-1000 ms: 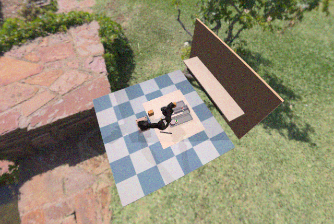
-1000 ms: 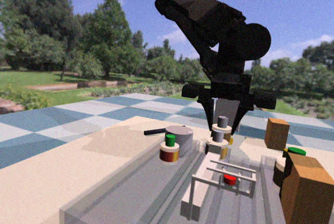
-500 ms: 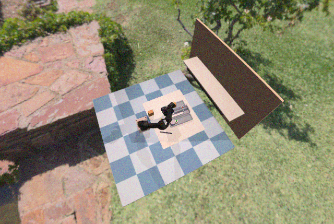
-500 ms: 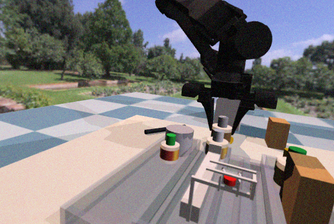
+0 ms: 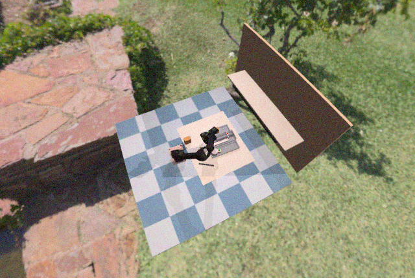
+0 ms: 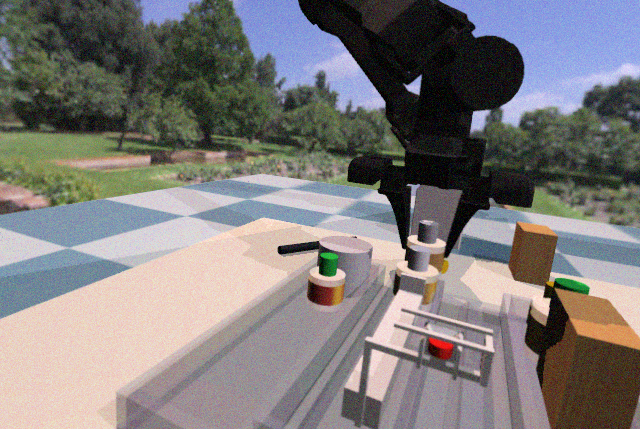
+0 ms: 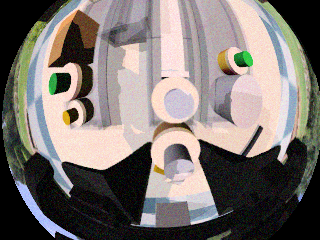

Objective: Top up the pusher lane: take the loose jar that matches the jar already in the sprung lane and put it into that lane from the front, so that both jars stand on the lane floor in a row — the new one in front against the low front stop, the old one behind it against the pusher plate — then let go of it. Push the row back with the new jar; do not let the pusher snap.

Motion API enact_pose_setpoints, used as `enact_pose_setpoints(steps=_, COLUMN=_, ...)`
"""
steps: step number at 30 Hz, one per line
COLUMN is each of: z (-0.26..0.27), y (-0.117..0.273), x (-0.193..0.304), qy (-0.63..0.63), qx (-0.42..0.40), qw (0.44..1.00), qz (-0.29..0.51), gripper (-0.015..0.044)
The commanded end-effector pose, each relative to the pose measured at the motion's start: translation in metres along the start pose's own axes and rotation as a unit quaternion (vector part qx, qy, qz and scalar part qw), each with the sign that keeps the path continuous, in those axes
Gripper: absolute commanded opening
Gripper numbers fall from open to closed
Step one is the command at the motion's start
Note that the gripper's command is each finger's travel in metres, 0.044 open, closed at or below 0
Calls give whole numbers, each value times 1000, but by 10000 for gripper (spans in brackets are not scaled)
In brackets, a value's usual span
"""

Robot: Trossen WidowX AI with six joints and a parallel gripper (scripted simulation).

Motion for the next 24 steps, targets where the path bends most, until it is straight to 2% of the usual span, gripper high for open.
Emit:
enact_pose_setpoints(steps=1, z=-3, y=2, x=-7, qy=-8, qx=3, qw=1000, qz=-9, gripper=0)
enact_pose_setpoints(steps=24, z=-6, y=3, x=-15, qy=-8, qx=3, qw=1000, qz=-9, gripper=0)
Point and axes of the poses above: the point midway between the two fingers, 35 mm back from their tips, its own y axis back along the fingers, its own z axis across the jaws, x = y × z, the point moved 8 cm from there along y, back along the fingers, and after that the axes turned 13 degrees about y, right-handed, at the moved point
